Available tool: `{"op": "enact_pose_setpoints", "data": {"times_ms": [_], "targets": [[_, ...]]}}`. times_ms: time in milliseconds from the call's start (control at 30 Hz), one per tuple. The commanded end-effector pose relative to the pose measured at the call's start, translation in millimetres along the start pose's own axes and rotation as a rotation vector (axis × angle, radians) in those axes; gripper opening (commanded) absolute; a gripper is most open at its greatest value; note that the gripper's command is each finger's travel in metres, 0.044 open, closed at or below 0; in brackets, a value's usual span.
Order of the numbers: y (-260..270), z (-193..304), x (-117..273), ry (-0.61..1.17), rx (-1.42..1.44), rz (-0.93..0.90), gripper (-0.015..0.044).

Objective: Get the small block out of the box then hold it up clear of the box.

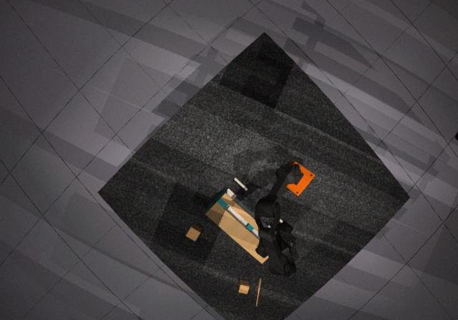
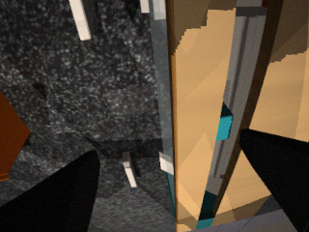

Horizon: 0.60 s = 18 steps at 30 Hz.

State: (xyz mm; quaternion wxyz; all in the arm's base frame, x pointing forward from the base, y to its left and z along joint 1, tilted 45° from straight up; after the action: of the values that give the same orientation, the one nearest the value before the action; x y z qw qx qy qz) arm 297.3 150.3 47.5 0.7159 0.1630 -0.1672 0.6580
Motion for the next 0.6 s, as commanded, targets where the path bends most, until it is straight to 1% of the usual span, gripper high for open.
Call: {"op": "enact_pose_setpoints", "data": {"times_ms": [0,567], "targets": [[-3,2,0,0.018,0.025,-0.001,0.04],[-6,-3,-24,0.015,0.024,-0.001,0.04]]}}
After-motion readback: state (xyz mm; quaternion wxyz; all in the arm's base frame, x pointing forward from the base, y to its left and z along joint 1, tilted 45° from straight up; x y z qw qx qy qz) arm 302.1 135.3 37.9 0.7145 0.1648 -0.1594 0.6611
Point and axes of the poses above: the point midway between the two fingers, 35 mm back from their tips, its own x axis back along the fingers, its own y axis across the jaws, z = x × y, the point moved 9 cm from there along x, back along the fingers, and after that the axes turned 6 degrees about x, right-handed, at the moved point
